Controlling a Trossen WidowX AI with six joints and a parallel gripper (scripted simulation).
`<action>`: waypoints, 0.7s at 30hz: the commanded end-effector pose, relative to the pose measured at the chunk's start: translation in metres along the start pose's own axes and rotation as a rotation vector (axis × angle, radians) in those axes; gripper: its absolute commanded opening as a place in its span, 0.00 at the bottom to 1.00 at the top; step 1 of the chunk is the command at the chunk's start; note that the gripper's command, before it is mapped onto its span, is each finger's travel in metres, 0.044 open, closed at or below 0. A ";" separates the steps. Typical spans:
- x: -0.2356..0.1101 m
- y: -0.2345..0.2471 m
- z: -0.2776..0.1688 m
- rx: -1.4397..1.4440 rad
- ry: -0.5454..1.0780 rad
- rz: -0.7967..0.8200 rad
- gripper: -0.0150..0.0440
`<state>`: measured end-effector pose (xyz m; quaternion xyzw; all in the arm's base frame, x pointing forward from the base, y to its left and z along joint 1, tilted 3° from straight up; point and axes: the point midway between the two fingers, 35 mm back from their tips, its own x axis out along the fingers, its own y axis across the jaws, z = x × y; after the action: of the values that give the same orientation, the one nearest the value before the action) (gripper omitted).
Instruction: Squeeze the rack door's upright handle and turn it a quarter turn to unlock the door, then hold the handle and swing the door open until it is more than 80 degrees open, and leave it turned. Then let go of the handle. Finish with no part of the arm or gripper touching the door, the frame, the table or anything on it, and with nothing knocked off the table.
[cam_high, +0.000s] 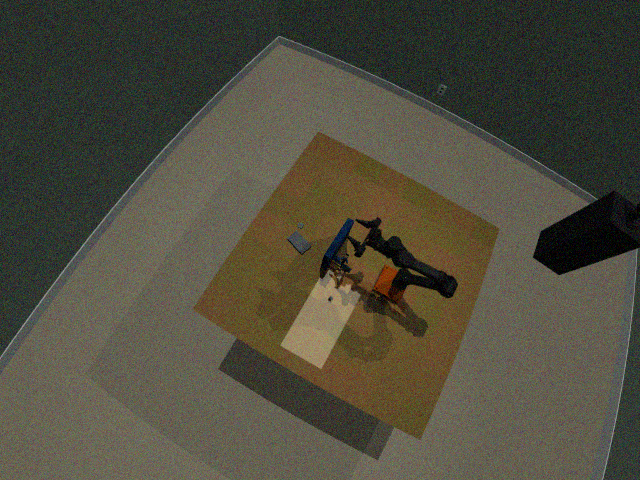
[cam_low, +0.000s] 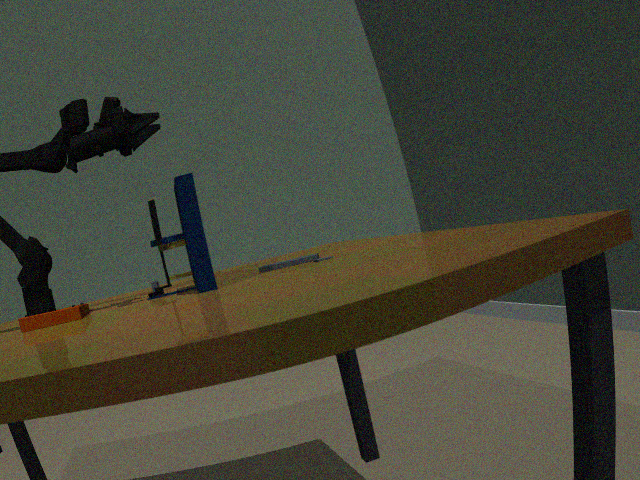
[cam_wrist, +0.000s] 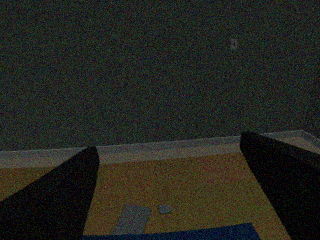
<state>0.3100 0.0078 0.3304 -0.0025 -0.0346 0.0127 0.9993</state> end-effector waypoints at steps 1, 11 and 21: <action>0.000 0.000 0.000 0.001 0.004 0.001 0.89; 0.020 0.012 -0.017 0.039 0.216 0.033 0.73; 0.032 0.027 -0.036 0.070 0.444 0.058 0.73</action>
<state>0.3393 0.0297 0.3041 0.0229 0.1467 0.0390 0.9882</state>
